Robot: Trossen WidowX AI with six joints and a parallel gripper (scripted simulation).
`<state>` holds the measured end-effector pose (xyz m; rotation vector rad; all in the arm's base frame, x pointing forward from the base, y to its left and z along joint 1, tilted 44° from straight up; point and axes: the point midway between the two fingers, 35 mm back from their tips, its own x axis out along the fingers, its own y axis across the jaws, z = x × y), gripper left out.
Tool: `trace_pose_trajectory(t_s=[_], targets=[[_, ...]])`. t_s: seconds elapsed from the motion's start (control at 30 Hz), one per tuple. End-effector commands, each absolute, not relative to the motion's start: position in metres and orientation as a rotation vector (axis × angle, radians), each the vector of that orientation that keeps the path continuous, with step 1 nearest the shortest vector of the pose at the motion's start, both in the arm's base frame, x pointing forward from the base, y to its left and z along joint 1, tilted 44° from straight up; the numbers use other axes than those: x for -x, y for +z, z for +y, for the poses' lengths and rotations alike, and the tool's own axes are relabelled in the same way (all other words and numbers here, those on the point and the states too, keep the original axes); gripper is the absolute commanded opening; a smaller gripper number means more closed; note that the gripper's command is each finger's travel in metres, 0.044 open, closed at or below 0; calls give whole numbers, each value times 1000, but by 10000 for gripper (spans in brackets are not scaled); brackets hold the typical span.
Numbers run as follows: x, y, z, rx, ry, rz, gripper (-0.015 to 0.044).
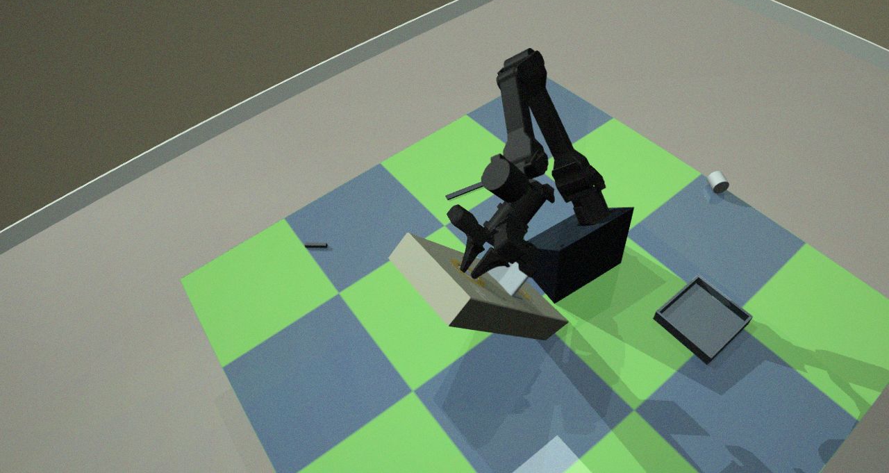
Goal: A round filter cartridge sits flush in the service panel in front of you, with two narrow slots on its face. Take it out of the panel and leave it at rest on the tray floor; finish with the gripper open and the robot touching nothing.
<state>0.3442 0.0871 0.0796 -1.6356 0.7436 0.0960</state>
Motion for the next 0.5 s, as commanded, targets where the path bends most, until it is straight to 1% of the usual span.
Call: trace_pose_trajectory(t_s=[0.0, 0.23, 0.37, 0.47], targets=[[-348, 78, 83, 1750, 146, 759, 0], [-348, 78, 83, 1980, 247, 766, 0], [-348, 78, 84, 1933, 227, 765, 0], [-339, 82, 90, 1922, 230, 769, 0]])
